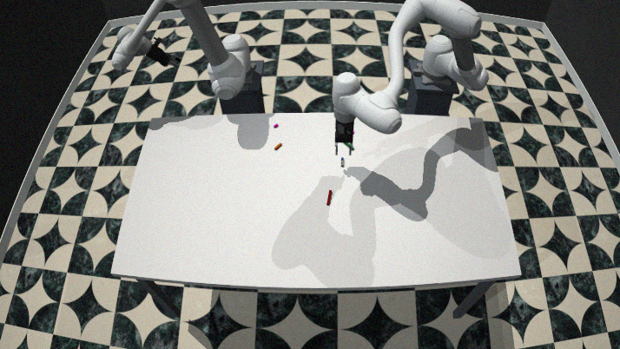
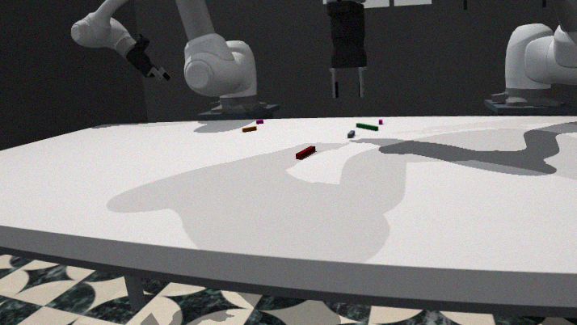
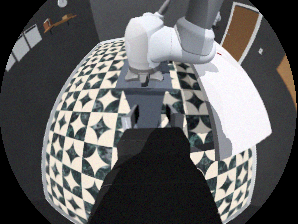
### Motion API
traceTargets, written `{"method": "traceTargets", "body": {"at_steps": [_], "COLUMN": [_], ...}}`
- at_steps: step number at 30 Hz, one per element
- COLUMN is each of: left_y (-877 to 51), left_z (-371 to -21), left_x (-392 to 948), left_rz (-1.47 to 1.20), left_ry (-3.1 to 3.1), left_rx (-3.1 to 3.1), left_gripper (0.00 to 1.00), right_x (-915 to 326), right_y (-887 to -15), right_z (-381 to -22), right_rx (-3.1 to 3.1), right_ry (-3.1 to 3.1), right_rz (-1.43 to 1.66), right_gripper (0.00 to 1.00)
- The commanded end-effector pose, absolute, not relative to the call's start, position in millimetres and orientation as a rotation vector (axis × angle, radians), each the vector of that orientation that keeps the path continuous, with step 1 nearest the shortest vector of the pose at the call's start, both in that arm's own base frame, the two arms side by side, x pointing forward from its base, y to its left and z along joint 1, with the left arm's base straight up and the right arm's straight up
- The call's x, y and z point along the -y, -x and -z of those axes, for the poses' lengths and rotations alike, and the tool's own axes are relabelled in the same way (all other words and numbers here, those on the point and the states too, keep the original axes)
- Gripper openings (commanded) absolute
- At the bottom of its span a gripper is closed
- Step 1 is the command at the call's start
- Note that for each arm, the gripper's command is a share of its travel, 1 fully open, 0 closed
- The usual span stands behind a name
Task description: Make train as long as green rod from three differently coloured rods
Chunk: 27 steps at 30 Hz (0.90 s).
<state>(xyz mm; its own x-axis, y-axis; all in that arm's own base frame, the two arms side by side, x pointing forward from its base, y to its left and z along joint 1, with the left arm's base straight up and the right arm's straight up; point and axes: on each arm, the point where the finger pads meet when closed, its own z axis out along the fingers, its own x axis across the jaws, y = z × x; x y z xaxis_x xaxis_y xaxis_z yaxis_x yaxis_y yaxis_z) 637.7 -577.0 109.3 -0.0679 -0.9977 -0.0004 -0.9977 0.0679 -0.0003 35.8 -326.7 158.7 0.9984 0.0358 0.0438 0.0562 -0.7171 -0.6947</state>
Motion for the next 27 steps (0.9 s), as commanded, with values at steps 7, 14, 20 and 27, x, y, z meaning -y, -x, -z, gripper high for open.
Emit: {"method": "traceTargets", "body": {"at_steps": [7, 14, 20, 27], "left_y": [-639.2, -639.2, -639.4, -641.5], "left_z": [-114.4, -114.4, -114.4, -112.5], "left_x": [576.3, 576.3, 576.3, 575.1], "left_rz": [0.001, 0.001, 0.001, -0.001], "left_ry": [2.152, 2.152, 2.16, 2.239], "left_rx": [-2.29, -2.29, -2.282, -2.205], "left_gripper": [1.0, 1.0, 1.0, 1.0], "right_x": [323.2, 323.2, 323.2, 323.2], "right_y": [-32.8, -32.8, -32.8, -32.8], "right_z": [-158.8, -158.8, -158.8, -158.8], "right_rx": [0.061, 0.061, 0.061, 0.061], "right_ry": [2.356, 2.356, 2.356, 2.356], "right_rz": [0.026, 0.026, 0.026, 0.026], "right_gripper": [1.0, 1.0, 1.0, 1.0]}}
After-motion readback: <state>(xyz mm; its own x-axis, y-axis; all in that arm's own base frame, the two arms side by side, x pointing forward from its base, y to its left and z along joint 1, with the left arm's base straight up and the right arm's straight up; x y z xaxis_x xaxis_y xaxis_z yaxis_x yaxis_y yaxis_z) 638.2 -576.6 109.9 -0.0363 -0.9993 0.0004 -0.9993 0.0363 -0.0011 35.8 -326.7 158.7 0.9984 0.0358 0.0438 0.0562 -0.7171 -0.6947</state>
